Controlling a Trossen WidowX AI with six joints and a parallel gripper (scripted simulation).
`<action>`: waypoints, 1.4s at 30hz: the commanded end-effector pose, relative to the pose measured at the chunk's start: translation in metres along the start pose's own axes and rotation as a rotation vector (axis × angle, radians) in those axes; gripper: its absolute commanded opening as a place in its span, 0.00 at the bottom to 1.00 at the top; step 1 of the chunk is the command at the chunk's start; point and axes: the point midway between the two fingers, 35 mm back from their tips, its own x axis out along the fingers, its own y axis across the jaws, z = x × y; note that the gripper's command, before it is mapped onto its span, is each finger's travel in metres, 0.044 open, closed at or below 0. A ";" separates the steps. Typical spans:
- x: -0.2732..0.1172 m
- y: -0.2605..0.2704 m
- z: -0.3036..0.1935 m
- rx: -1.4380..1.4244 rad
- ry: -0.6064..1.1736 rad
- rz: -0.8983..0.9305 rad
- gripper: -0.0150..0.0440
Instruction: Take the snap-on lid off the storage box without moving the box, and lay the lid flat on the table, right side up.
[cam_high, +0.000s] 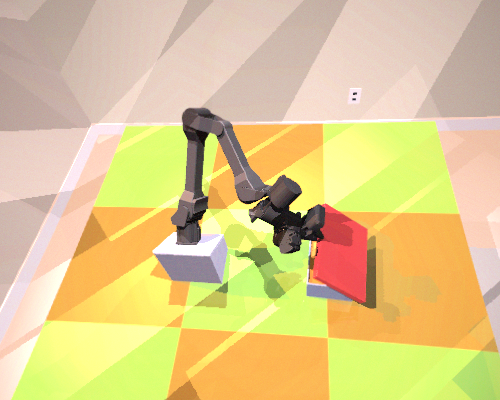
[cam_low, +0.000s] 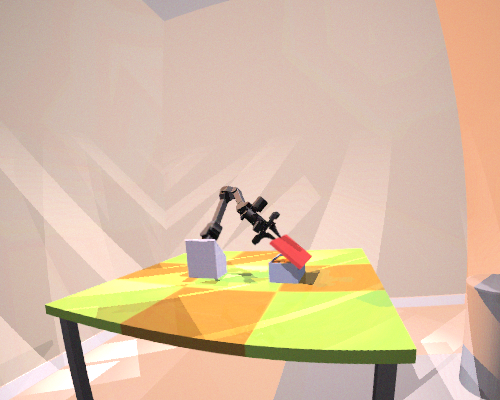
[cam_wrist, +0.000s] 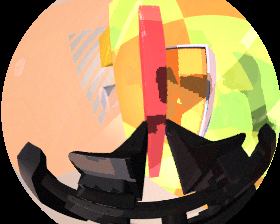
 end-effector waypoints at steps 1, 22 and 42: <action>-0.003 0.012 0.000 -0.011 -0.001 0.014 0.25; -0.018 0.035 0.000 -0.011 -0.002 0.014 0.25; -0.032 0.051 0.000 -0.012 -0.002 0.014 0.25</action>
